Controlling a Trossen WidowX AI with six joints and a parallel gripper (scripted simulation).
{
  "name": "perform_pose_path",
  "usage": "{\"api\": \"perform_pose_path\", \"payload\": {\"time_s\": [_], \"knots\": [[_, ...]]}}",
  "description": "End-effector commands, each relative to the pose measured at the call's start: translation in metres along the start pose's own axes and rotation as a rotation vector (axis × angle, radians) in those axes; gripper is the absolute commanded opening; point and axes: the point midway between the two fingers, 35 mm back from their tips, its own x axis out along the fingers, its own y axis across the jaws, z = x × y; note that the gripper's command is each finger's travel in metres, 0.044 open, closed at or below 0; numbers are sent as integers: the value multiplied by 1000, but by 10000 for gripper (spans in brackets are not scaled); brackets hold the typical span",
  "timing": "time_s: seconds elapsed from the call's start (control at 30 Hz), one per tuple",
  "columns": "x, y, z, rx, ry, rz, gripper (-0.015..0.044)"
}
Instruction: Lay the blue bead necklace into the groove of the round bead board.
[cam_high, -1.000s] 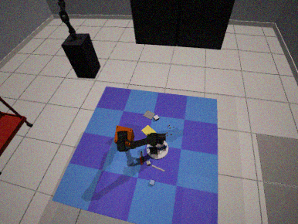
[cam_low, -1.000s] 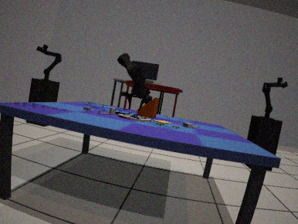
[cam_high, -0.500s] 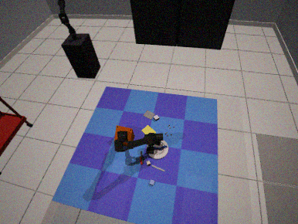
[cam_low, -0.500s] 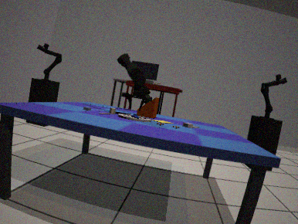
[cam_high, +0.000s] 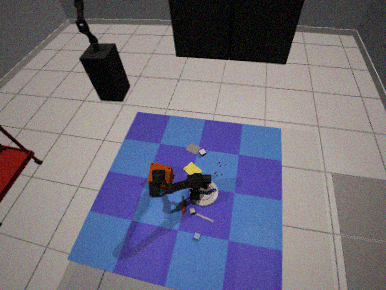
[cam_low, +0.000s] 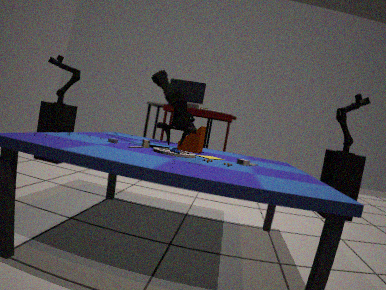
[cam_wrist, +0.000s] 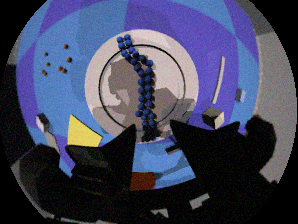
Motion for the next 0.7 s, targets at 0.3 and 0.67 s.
{"api": "perform_pose_path", "payload": {"time_s": [0.3, 0.67], "knots": [[18, 0, -4, -11, 9, -6, 250], [16, 0, -2, -3, 6, -2, 14]]}}
